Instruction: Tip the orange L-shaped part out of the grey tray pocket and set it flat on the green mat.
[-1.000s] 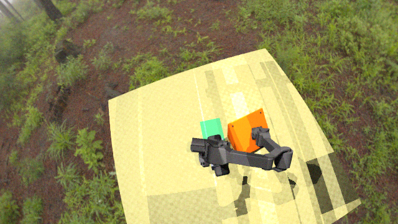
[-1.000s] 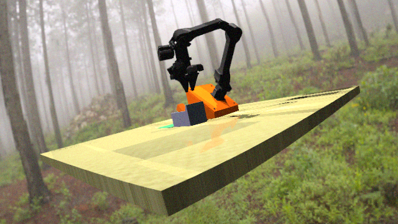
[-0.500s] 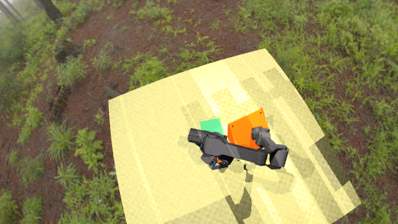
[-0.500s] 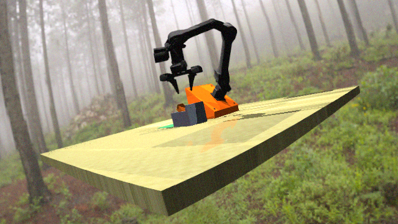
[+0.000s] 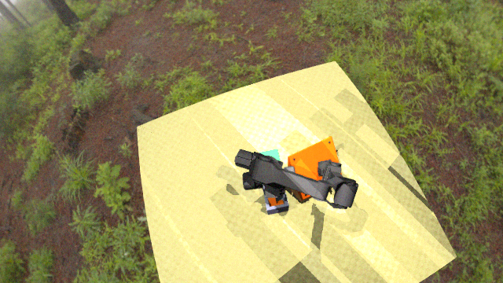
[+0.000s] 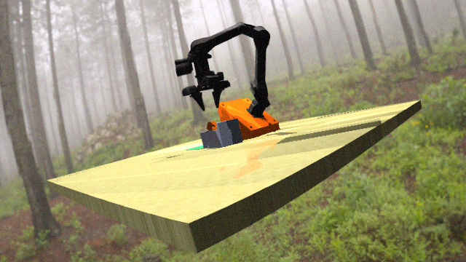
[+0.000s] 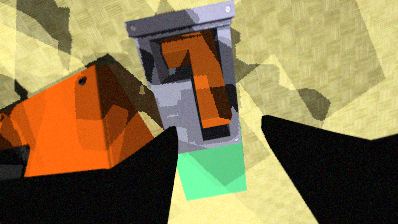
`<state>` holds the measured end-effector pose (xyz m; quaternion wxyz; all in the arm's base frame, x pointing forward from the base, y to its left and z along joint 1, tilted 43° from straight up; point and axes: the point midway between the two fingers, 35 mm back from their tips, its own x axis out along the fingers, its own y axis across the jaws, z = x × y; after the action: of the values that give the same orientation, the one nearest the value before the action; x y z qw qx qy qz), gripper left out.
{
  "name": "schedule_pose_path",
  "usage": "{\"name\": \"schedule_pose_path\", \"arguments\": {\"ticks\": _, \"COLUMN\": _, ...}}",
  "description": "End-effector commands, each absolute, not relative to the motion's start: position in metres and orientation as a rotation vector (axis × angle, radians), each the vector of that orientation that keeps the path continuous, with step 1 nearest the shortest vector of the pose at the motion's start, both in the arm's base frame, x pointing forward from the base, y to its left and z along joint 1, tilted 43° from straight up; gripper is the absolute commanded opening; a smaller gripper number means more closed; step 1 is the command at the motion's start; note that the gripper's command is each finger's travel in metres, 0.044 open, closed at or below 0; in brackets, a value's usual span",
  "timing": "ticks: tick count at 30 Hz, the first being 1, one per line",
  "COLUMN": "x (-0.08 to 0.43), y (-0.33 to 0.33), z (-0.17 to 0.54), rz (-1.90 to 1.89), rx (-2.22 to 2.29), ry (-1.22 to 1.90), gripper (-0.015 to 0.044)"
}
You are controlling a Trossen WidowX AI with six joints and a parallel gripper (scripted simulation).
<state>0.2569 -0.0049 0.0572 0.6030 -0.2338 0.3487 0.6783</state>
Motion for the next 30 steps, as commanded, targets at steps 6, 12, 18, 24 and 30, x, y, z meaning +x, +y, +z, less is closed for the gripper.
{"name": "schedule_pose_path", "arguments": {"ticks": 6, "x": 0.258, "y": -0.003, "z": 0.047, "rz": 1.603, "rx": -0.6, "ry": 0.757, "gripper": 0.028}}
{"name": "schedule_pose_path", "arguments": {"ticks": 12, "x": 0.254, "y": 0.011, "z": 0.031, "rz": 1.603, "rx": -0.599, "ry": 0.756, "gripper": 0.028}}
{"name": "schedule_pose_path", "arguments": {"ticks": 18, "x": 0.253, "y": 0.014, "z": 0.027, "rz": 1.603, "rx": -0.599, "ry": 0.756, "gripper": 0.028}}
{"name": "schedule_pose_path", "arguments": {"ticks": 24, "x": 0.252, "y": 0.021, "z": 0.02, "rz": 1.602, "rx": -0.6, "ry": 0.756, "gripper": 0.028}}
{"name": "schedule_pose_path", "arguments": {"ticks": 30, "x": 0.251, "y": 0.027, "z": 0.013, "rz": 1.602, "rx": -0.6, "ry": 0.756, "gripper": 0.028}}
